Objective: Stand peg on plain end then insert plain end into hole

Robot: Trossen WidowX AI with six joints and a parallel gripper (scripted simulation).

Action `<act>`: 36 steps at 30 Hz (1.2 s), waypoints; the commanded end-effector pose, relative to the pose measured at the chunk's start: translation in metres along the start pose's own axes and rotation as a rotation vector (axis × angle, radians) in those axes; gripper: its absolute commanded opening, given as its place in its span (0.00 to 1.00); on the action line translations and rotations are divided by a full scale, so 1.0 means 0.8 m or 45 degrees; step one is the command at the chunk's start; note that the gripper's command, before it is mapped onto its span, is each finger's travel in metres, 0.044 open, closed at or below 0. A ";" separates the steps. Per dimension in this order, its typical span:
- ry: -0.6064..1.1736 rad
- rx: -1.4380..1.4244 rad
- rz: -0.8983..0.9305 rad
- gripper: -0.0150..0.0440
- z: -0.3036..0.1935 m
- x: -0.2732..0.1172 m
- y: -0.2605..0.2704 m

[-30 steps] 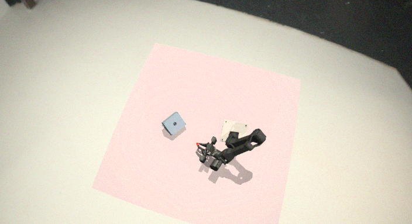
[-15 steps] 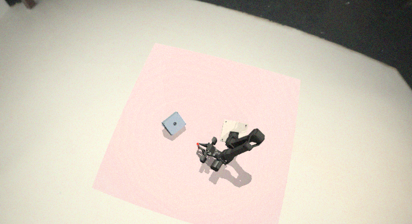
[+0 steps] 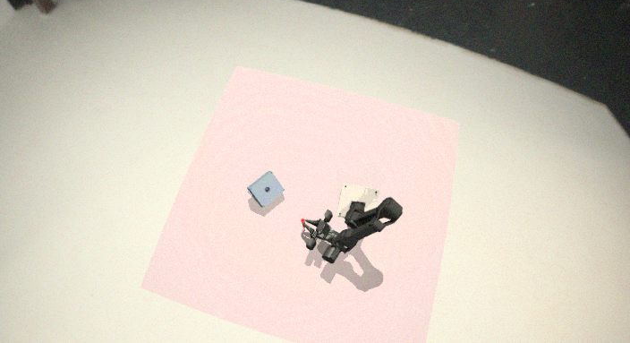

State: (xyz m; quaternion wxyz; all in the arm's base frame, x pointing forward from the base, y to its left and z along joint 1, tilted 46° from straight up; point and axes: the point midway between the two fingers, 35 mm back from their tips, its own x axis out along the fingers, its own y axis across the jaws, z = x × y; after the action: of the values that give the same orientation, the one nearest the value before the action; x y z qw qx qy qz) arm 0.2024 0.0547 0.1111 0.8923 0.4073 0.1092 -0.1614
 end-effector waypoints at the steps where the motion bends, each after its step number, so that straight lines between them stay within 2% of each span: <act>1: 0.002 0.000 0.000 0.34 -0.003 -0.001 0.000; 36: -0.078 0.020 -0.016 0.34 -0.007 -0.006 -0.001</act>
State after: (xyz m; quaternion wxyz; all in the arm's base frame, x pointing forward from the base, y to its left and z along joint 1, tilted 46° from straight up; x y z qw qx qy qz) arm 0.1980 0.0574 0.1099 0.8910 0.4082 0.0817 -0.1811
